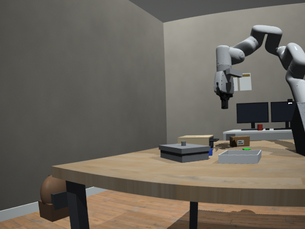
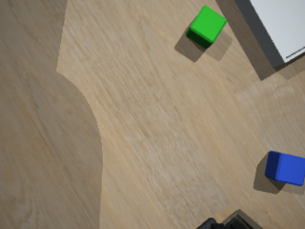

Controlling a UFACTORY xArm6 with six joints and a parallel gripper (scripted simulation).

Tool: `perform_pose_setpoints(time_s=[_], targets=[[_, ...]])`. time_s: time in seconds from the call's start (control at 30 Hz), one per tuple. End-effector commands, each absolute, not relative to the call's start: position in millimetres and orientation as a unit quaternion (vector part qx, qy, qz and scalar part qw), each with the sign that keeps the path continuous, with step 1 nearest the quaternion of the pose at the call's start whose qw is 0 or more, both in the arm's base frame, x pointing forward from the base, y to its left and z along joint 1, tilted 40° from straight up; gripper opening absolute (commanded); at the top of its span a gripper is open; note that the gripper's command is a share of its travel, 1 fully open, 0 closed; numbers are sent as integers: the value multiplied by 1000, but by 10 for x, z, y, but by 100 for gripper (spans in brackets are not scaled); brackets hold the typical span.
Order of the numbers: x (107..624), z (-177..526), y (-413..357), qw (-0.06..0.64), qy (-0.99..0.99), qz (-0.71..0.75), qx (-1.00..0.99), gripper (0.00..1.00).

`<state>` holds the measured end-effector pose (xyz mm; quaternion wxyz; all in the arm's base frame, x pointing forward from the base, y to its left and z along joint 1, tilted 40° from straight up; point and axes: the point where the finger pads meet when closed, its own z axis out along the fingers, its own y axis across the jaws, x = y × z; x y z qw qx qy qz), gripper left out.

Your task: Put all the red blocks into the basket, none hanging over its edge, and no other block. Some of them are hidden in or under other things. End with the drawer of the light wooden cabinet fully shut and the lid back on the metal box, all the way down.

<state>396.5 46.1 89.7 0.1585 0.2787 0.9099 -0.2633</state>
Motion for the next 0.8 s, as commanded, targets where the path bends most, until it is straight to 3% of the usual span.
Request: perform_pose_setpoints(time_s=[0.0,0.77], targets=[[4279,642,722,143,919,-280,238,0],[5219,-299,1677,86,939,-325,78,0]])
